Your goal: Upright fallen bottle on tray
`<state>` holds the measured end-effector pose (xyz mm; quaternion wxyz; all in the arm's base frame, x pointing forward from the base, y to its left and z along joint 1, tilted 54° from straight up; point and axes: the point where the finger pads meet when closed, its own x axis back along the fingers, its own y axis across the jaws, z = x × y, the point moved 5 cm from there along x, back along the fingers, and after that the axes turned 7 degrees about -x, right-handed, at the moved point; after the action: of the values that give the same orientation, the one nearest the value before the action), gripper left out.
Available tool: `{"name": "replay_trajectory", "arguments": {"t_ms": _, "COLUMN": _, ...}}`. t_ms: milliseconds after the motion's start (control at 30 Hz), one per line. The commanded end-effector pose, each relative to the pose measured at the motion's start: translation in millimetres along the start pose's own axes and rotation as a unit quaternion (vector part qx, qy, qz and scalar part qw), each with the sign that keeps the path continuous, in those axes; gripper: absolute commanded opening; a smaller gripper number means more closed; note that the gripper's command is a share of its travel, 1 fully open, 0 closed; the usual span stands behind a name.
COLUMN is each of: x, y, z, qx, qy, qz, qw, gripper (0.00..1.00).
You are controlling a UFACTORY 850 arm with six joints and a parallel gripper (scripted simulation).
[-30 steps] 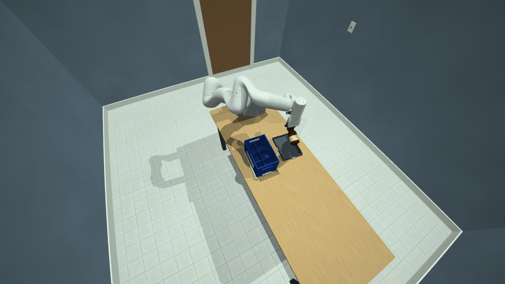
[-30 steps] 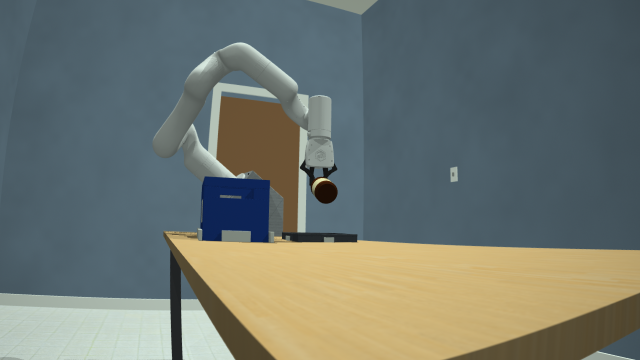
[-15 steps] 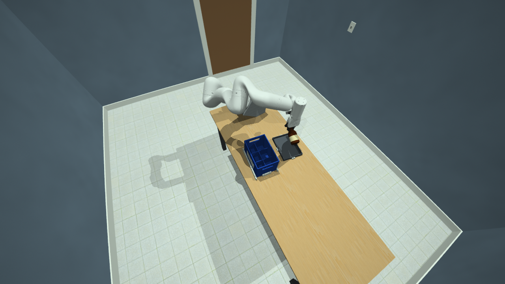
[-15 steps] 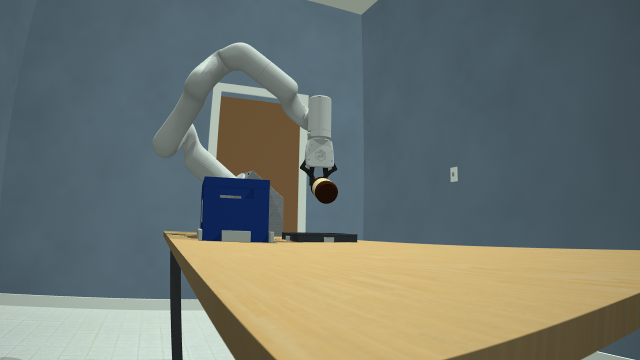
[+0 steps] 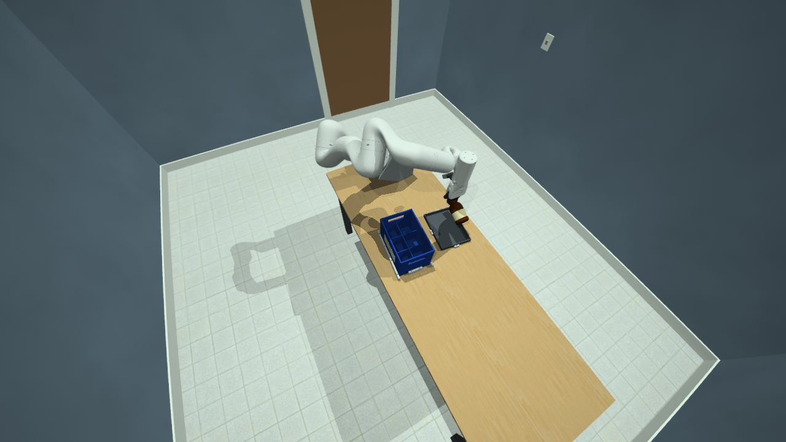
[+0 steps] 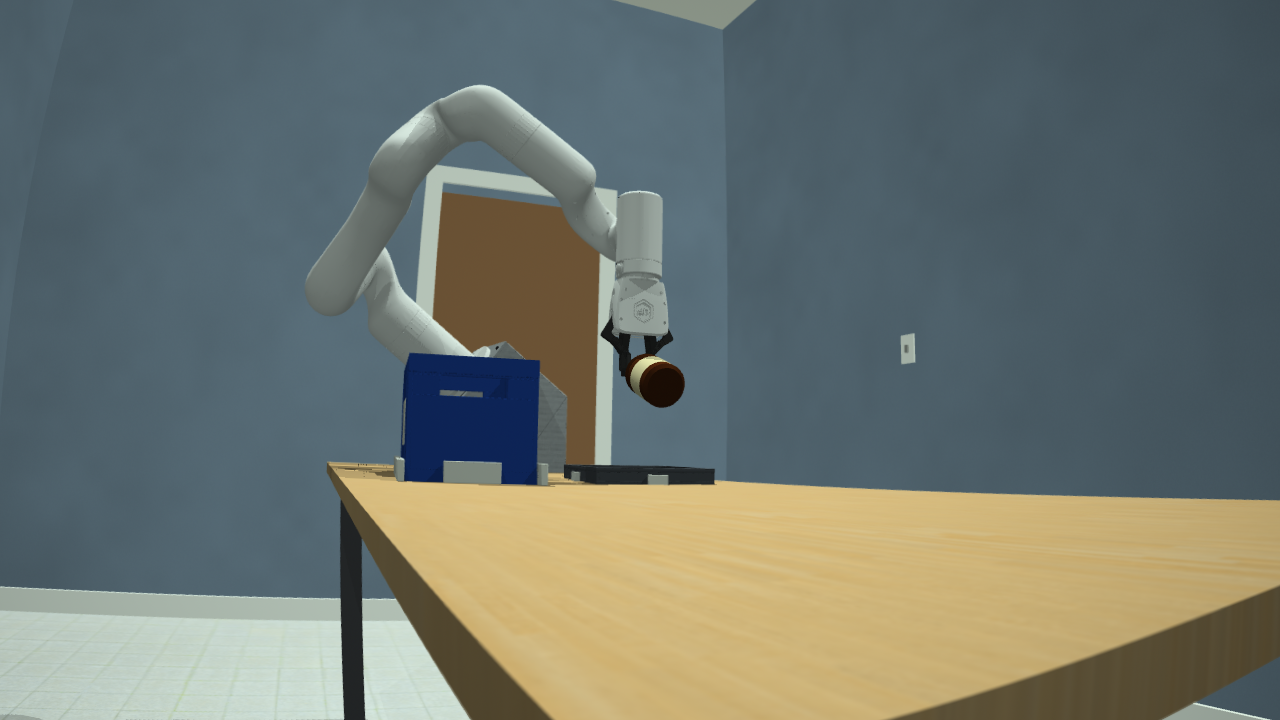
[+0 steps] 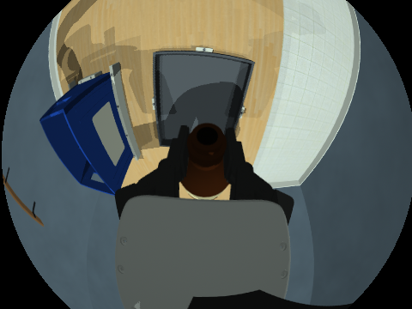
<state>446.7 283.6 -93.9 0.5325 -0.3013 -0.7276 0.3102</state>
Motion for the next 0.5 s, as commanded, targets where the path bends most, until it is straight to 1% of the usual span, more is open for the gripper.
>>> {"name": "replay_trajectory", "arguments": {"t_ms": 0, "x": 1.0, "y": 0.3, "z": -0.7, "qx": 0.037, "qy": 0.0, "qz": 0.0, "qw": 0.999, "gripper": 0.0}}
{"name": "replay_trajectory", "arguments": {"t_ms": 133, "x": 1.0, "y": 0.3, "z": -0.7, "qx": 0.054, "qy": 0.0, "qz": 0.0, "qw": 0.999, "gripper": 0.0}}
{"name": "replay_trajectory", "arguments": {"t_ms": 467, "x": 1.0, "y": 0.3, "z": -0.7, "qx": 0.058, "qy": 0.0, "qz": 0.0, "qw": 0.998, "gripper": 0.0}}
